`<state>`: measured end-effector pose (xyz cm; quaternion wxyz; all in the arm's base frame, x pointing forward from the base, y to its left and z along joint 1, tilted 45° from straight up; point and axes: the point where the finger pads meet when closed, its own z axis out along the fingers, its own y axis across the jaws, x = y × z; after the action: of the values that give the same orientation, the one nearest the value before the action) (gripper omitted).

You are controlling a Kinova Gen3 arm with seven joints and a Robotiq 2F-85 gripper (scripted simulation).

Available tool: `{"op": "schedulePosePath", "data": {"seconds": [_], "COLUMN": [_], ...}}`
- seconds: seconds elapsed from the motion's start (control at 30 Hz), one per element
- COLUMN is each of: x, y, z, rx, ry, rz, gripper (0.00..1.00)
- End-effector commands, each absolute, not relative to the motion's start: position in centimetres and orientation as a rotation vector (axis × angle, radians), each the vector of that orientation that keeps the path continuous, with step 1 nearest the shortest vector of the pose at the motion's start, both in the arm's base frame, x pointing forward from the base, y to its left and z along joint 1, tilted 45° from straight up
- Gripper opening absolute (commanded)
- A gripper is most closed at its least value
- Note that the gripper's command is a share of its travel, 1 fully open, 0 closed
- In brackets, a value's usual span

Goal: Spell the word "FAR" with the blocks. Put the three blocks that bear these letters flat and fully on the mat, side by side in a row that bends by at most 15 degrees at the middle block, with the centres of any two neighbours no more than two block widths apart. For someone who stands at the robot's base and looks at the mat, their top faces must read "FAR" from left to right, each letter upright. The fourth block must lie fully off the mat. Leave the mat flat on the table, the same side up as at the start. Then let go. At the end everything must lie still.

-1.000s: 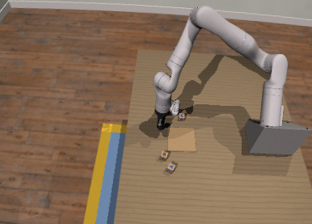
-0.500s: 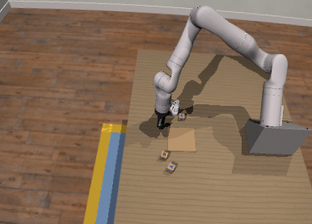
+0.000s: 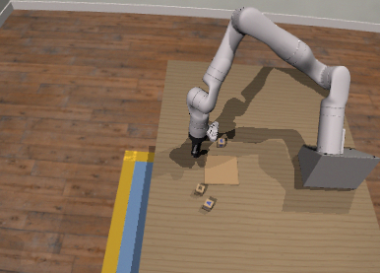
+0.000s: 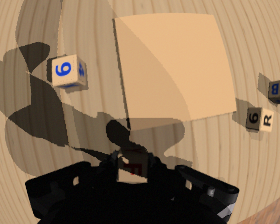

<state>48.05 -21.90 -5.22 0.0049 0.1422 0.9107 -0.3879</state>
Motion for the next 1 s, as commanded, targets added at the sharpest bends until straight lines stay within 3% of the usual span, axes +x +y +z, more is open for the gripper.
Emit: {"op": "schedulePosePath", "data": {"seconds": [0.0, 0.53, 0.97], "x": [48.3, 48.2, 49.0], "y": [-22.1, -21.9, -16.9], "z": [-5.2, -5.0, 0.0], "rx": [0.451, 0.451, 0.452], "ry": [2.845, 2.845, 2.844], "rz": [-1.212, -1.212, -1.211], "gripper": [0.26, 0.26, 0.26]}}
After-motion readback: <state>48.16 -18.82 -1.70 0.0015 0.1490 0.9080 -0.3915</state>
